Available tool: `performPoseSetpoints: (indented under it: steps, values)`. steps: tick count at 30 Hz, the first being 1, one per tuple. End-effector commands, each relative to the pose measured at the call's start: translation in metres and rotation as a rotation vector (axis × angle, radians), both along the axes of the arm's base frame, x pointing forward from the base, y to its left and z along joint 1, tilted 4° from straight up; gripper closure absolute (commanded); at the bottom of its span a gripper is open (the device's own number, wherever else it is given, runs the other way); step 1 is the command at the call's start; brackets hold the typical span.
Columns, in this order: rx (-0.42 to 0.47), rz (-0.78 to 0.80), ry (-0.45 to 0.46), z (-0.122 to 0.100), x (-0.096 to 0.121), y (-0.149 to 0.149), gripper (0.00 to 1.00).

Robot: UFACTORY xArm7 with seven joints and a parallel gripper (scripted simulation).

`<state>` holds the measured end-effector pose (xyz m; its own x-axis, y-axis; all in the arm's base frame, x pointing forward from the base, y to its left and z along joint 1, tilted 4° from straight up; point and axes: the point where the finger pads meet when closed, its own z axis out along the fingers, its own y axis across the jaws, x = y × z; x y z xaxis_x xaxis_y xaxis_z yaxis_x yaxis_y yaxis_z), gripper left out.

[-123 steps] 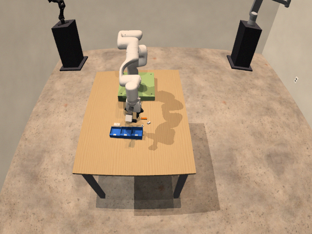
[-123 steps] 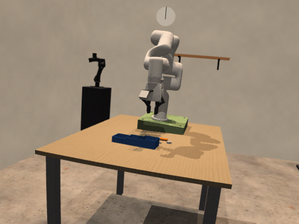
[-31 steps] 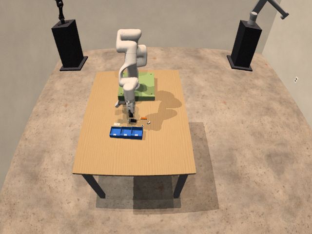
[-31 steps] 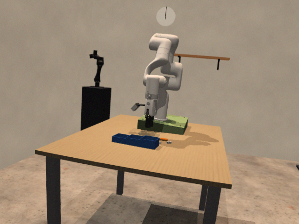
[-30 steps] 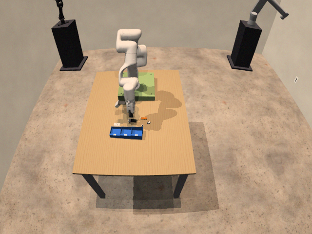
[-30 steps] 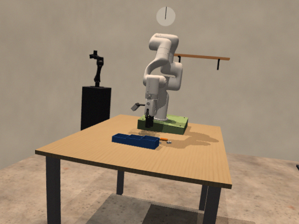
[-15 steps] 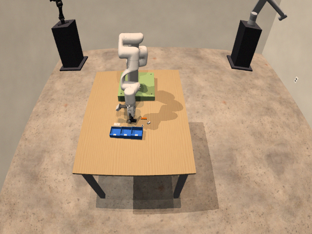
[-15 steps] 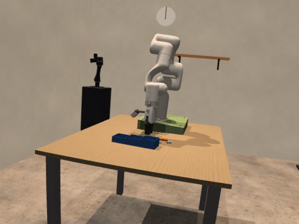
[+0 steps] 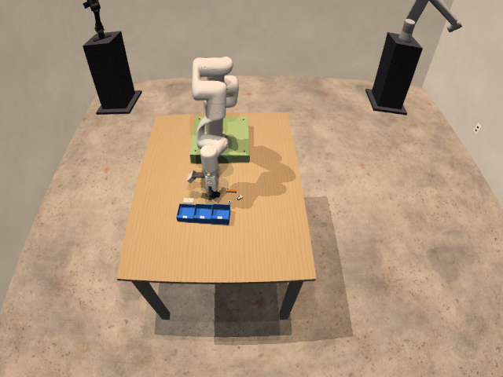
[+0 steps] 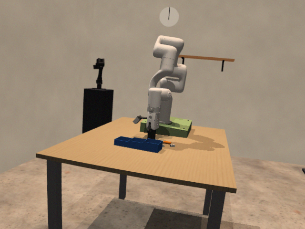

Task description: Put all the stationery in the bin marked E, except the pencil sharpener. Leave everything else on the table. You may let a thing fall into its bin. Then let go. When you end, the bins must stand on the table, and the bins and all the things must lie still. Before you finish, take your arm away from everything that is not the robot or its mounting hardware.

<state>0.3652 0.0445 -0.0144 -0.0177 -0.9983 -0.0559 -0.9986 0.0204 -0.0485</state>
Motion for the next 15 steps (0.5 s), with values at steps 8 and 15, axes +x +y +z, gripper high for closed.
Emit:
performPoseSetpoints:
  steps: [8,15]
  values:
    - [0.002,0.000,-0.003,-0.0090,0.0003,0.0001,0.62]
    - [0.002,0.000,-0.003,-0.0090,0.0000,0.0000,0.62]
